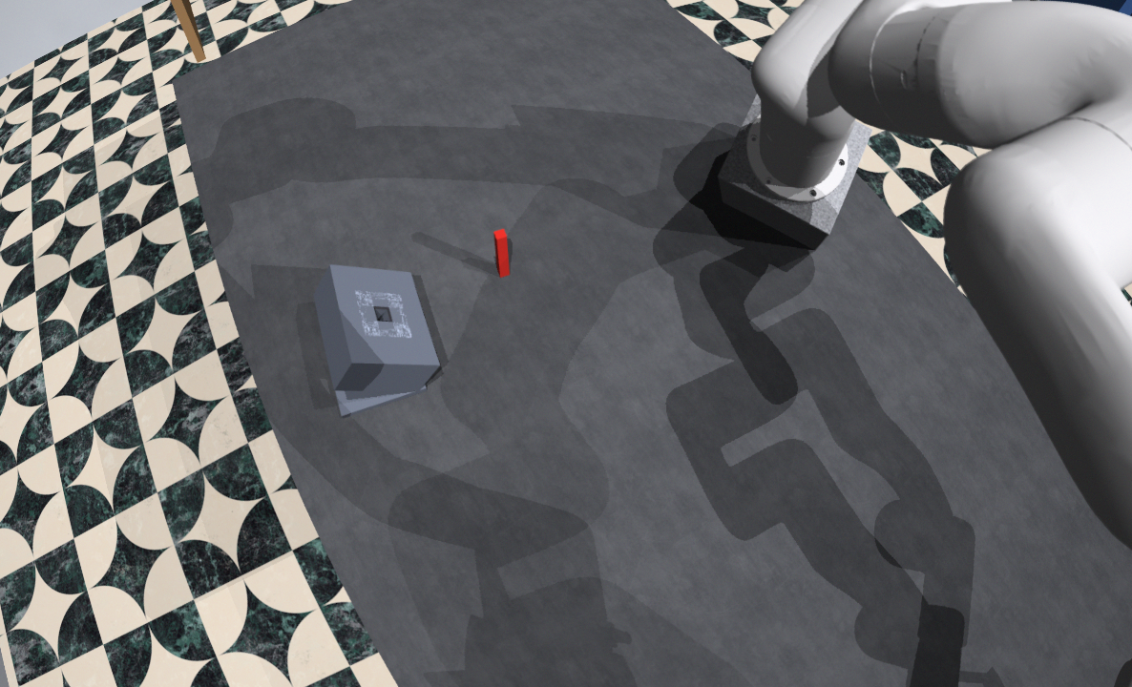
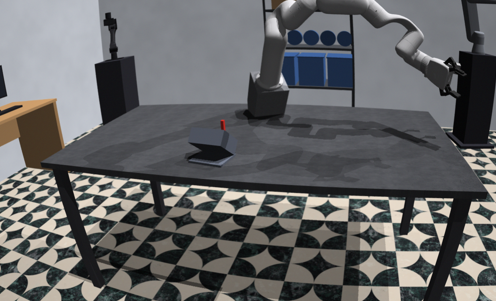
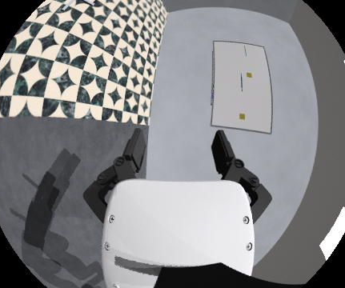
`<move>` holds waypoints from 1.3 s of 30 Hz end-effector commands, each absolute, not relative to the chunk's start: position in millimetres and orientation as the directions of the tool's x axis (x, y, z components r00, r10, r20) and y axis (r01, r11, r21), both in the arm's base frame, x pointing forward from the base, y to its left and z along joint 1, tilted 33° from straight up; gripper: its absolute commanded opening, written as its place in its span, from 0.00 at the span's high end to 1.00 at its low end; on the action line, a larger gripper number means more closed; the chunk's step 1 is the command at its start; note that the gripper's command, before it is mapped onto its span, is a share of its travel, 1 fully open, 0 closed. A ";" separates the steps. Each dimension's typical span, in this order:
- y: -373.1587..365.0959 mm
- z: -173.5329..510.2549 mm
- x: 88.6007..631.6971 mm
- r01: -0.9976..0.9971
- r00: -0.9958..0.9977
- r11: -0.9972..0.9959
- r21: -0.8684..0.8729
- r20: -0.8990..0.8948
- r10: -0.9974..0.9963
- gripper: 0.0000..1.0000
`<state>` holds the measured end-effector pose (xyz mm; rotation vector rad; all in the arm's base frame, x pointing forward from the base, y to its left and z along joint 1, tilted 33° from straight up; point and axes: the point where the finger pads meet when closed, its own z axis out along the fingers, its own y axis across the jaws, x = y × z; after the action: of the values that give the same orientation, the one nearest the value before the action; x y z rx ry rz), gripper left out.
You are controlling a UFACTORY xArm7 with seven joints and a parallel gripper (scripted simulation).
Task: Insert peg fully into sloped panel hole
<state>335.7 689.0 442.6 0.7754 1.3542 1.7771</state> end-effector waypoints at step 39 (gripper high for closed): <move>295.1 474.7 554.1 -0.232 -0.408 0.483 0.845 -0.535 0.740 0.00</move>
<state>547.5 342.4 482.6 0.4467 1.6302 1.1986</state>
